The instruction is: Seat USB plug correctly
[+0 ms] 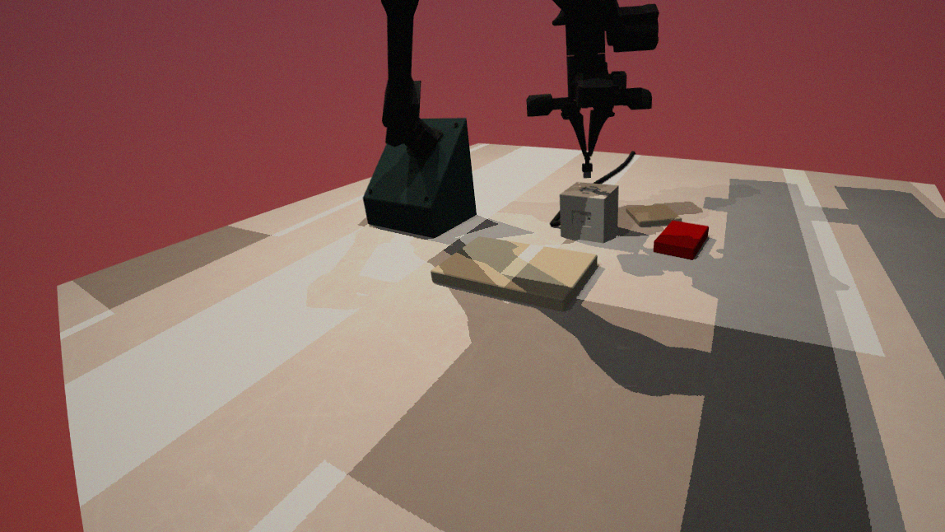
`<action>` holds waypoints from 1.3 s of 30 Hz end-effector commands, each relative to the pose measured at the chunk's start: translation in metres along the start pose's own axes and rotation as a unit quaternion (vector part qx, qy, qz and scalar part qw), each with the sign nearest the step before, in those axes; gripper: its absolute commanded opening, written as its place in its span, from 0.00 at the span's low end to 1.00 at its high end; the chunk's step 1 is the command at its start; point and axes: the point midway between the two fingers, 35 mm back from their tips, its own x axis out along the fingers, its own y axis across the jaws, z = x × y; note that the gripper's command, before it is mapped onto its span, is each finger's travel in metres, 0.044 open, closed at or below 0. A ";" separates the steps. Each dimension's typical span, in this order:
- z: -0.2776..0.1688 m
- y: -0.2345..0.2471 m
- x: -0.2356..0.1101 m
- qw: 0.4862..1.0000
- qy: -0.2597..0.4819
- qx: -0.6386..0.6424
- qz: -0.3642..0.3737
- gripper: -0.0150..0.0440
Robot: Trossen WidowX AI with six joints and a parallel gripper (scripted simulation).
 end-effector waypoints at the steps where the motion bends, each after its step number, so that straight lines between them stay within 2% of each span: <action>1: 0.000 0.000 0.000 0.999 0.000 -0.041 0.000 0.25; 20: 0.000 0.000 0.000 0.958 0.000 -0.286 0.000 0.25; 39: 0.000 0.000 0.000 0.858 0.000 -0.513 0.000 0.25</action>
